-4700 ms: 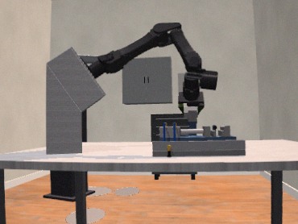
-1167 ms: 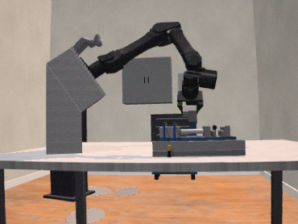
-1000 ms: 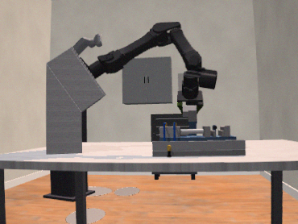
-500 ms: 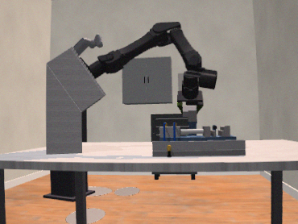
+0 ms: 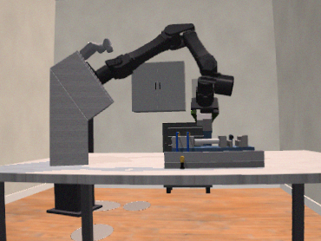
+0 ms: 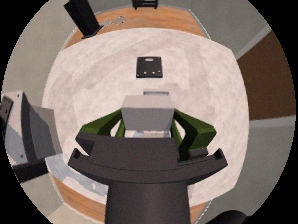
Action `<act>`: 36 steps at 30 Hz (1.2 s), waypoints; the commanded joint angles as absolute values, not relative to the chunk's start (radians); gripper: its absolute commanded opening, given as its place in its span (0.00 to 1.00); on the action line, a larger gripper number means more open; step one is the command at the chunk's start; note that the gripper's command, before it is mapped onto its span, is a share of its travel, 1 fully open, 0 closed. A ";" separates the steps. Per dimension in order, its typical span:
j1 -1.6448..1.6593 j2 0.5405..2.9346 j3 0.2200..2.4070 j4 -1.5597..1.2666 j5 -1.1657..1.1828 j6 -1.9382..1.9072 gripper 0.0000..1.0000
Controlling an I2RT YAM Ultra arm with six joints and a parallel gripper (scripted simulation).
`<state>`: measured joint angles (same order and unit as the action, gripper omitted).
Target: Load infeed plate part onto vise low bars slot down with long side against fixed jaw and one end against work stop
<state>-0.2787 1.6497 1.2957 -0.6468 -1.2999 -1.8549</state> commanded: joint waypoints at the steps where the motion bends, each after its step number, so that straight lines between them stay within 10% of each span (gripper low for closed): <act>1: -0.285 1.643 1.298 -0.647 -1.318 -1.854 0.00; 36: -0.322 1.594 1.321 -0.739 -1.337 -1.909 0.00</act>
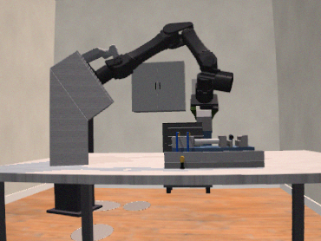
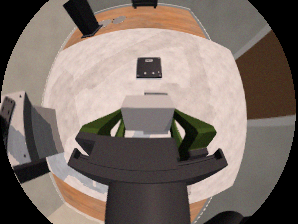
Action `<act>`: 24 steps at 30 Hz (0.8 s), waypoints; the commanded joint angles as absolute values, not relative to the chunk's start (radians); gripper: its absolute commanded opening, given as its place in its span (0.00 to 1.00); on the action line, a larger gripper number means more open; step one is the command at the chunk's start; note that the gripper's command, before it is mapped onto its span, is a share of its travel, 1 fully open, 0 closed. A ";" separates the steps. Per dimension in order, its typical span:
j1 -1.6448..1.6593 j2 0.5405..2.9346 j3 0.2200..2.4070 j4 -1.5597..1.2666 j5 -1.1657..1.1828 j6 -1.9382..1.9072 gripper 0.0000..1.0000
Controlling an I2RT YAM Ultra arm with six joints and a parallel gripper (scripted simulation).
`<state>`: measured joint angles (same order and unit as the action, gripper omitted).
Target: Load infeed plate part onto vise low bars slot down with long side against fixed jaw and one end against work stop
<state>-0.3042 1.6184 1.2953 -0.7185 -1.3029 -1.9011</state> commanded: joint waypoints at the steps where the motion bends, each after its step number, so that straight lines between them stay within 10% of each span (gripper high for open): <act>1: -0.320 1.592 1.319 -0.733 -1.334 -1.906 0.00; 24: -0.257 1.508 1.194 -0.513 -1.155 -1.701 0.00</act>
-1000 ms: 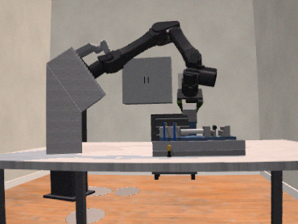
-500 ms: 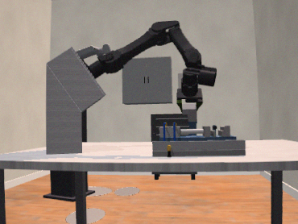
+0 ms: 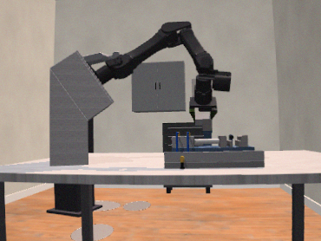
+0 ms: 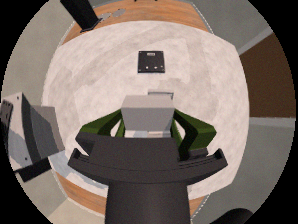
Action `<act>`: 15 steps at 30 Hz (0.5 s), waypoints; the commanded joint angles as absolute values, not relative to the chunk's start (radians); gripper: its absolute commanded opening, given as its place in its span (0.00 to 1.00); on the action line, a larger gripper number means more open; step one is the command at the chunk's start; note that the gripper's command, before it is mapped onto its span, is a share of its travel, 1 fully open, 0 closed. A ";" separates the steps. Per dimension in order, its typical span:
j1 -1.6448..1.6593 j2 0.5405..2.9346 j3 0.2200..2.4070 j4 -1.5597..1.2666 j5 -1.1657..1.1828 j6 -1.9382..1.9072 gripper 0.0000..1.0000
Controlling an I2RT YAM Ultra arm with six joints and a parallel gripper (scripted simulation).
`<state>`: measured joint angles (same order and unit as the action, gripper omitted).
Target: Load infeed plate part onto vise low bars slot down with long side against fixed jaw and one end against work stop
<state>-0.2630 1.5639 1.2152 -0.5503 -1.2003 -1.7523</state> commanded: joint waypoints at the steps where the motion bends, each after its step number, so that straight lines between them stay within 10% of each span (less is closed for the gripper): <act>1: -0.253 1.497 1.189 -0.506 -1.137 -1.689 0.00; 15: -0.191 1.386 1.142 -0.464 -0.900 -1.573 0.00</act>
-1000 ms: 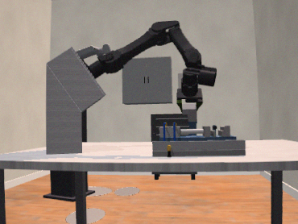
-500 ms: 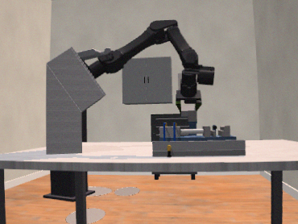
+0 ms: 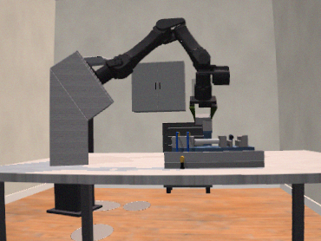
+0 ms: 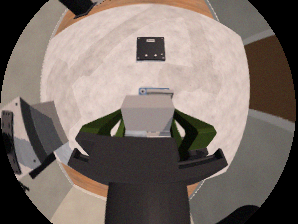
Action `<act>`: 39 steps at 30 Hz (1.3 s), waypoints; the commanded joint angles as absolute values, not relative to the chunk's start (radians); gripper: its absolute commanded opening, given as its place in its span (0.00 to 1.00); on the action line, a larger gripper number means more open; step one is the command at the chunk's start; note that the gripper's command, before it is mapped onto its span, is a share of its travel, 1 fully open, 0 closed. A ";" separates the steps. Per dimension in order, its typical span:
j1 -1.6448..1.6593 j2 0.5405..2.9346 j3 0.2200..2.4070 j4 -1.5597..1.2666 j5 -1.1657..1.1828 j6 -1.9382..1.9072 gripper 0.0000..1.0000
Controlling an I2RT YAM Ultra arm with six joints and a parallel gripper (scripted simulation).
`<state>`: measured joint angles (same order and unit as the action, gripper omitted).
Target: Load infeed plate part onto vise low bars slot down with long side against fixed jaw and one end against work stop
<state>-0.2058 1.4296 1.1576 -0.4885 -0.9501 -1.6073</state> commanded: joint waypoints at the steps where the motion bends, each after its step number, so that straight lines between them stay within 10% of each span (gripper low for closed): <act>1: -0.186 1.379 1.140 -0.465 -0.881 -1.567 0.00; 39: 0.005 1.288 1.188 -0.524 -0.381 -1.429 0.00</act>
<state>-0.0185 1.2938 1.1679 -0.5377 -0.4088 -1.4445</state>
